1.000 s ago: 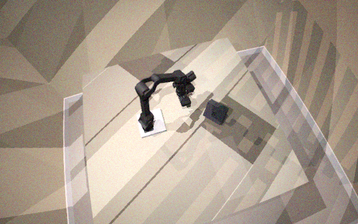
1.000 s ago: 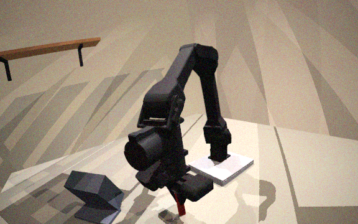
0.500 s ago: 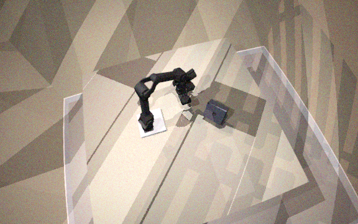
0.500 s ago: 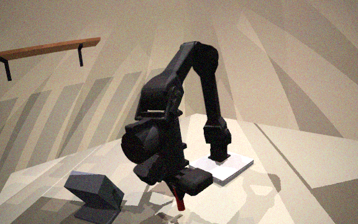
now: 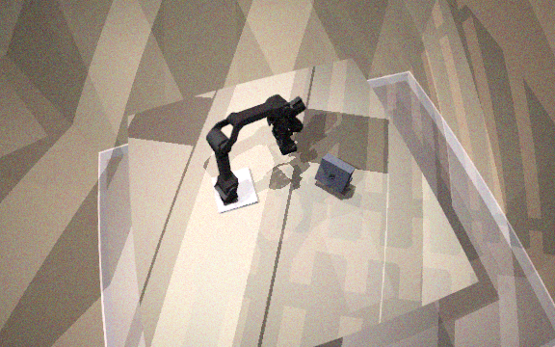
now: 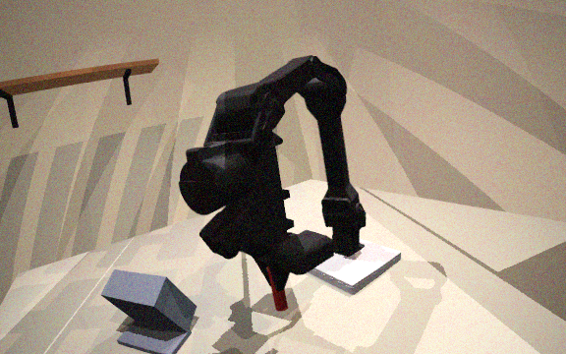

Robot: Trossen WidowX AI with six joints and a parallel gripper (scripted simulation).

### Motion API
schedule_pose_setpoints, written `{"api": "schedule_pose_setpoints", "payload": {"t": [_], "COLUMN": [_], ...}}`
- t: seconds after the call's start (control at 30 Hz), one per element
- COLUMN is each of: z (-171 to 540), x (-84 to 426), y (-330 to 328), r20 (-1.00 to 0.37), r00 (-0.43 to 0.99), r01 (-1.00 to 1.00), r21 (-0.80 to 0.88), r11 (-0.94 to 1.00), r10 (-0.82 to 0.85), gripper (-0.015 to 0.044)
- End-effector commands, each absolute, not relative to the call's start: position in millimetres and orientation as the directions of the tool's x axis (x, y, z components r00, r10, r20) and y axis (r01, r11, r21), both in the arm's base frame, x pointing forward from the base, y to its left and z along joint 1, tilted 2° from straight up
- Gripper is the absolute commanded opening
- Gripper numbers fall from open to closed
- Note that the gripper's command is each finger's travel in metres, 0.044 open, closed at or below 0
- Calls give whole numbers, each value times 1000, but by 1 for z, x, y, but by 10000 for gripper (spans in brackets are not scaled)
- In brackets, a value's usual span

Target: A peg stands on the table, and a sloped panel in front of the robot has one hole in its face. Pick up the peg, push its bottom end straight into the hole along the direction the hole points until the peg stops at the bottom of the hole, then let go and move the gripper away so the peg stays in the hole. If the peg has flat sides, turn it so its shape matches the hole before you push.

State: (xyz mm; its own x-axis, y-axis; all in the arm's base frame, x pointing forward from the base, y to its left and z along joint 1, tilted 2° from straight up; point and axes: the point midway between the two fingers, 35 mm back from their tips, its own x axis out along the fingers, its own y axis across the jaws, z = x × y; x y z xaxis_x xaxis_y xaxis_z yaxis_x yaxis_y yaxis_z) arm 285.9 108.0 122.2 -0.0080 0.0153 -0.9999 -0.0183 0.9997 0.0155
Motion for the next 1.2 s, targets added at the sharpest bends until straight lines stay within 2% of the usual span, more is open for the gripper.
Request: {"api": "schedule_pose_setpoints", "payload": {"t": [0.0,1.17], "z": [133,125], "x": [286,301], "y": [108,81], "r20": [-1000,-989], "r00": [-6,-16], "r01": [-16,315], "r21": [13,137], "r11": [1000,939], "r10": [13,149], "gripper": [0,0]}}
